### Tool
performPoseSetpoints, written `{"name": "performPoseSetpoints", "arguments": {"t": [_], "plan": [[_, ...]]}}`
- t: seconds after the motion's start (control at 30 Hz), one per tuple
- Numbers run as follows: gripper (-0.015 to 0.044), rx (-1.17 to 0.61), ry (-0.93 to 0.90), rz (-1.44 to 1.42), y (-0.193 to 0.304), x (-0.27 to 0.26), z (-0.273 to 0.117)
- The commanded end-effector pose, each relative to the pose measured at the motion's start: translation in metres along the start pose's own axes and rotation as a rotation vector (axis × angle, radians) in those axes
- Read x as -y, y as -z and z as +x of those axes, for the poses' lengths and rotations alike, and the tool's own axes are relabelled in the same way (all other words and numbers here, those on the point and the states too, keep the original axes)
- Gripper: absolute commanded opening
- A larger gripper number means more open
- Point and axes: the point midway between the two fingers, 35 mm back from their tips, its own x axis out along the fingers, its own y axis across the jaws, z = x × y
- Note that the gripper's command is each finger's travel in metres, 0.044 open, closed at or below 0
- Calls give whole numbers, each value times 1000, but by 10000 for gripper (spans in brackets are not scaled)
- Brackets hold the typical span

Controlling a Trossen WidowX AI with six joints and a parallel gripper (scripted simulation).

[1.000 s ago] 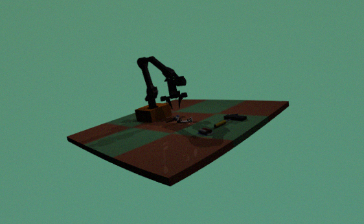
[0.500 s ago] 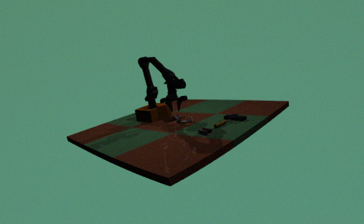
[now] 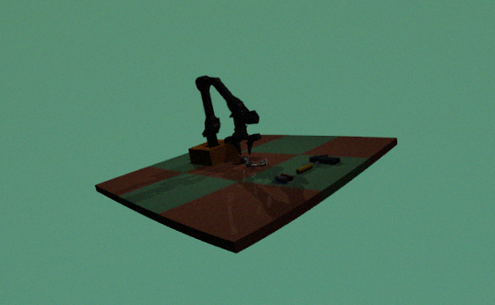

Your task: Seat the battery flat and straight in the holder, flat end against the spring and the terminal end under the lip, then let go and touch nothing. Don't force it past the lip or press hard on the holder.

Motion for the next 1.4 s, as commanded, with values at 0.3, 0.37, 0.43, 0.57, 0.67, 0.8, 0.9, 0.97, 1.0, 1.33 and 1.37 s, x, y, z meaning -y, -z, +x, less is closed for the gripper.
{"name": "performPoseSetpoints", "arguments": {"t": [0.3, 0.37, 0.43, 0.57, 0.67, 0.8, 0.9, 0.97, 1.0, 1.33, 1.37], "plan": [[227, 1, 1, 3, 0, 1, 22], [227, 1, 1, 3, 0, 2, 25], [227, 1, 1, 3, 0, 2, 28], [227, 1, 1, 3, 0, 3, 32], [149, 1, 1, 3, 0, 3, 32], [65, 1, 1, 3, 0, 3, 32], [65, 1, 1, 3, 0, 3, 32], [65, 1, 1, 3, 0, 3, 32], [65, 1, 1, 3, 0, 3, 32], [65, 1, 1, 3, 0, 1, -9], [65, 1, 1, 3, 0, 2, -15]]}}
